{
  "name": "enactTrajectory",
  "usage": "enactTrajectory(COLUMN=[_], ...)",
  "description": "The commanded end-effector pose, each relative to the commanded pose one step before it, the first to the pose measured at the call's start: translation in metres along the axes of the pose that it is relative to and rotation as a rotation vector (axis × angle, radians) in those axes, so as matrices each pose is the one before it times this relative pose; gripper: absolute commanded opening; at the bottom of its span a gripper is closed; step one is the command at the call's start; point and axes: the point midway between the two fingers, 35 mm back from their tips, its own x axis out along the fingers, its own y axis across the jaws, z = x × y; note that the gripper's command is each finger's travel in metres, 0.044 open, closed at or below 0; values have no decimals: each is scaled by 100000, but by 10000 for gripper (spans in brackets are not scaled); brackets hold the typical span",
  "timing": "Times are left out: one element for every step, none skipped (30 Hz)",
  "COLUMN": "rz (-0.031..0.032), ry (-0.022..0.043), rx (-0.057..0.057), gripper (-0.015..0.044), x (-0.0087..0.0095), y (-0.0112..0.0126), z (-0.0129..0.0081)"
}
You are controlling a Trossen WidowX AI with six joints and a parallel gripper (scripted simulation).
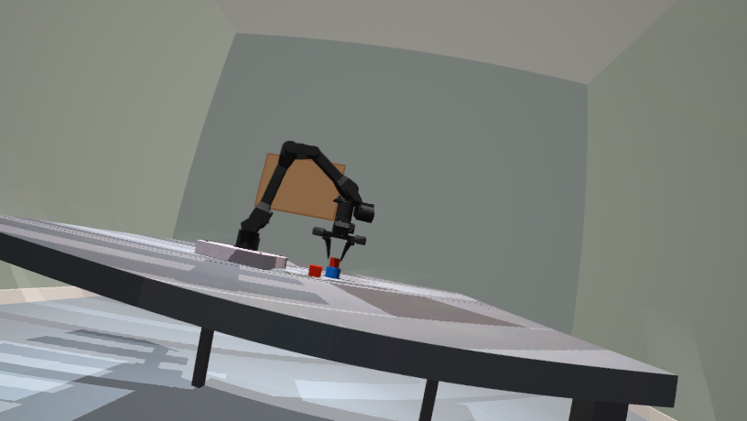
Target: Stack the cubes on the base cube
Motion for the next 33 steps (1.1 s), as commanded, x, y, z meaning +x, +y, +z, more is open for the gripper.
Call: enactTrajectory(rz=[1016, 0, 0, 0, 0, 0, 0, 0, 0, 0, 0, 0, 0, 0, 0, 0, 0, 0, 0, 0, 0, -497, 5, 7, 7, 6, 5, 3, 2, 1, -1, -2, -4], ry=[211, 0, 0, 0, 0, 0, 0, 0, 0, 0, 0, 0, 0, 0, 0, 0, 0, 0, 0, 0, 0, -103, -11, -18, -23, -23, -23, -23, -23, -23, -23, -23, -23], rx=[-31, 0, 0, 0, 0, 0, 0, 0, 0, 0, 0, 0, 0, 0, 0, 0, 0, 0, 0, 0, 0, -656, -2409, -4015, -4861, -4862, -4862, -4862, -4862, -4862, -4862, -4862, -4862], gripper=[205, 205, 205, 205, 205, 205, 205, 205, 205, 205, 205, 205, 205, 205, 205, 205, 205, 205, 205, 205, 205, 231, 258, 265, 265, 265, 265, 265, 265, 265, 265, 265, 265], x=[-806, -120, -124, -124, -124, -124, -123, -123, -124, -124, -124, -124, -124, -125, -125, -112, 0, 0, 0, 0, 0, 256, -39, -64, -78, -77, -77, -77, -76, -76, -76, -75, -75], y=[201, 0, 0, 0, 0, 0, 0, 0, 0, 0, 0, 0, 0, 0, 0, 0, 0, 0, 0, 0, 0, -117, -18, -35, -53, -64, -75, -86, -97, -107, -117, -126, -135], z=[-39, -1, -1, -1, -1, -1, -1, -1, -1, -1, -1, -1, -1, -1, -1, -1, 0, 0, 0, 0, 0, 53, 104, 171, 205, 201, 197, 192, 186, 180, 173, 166, 158])
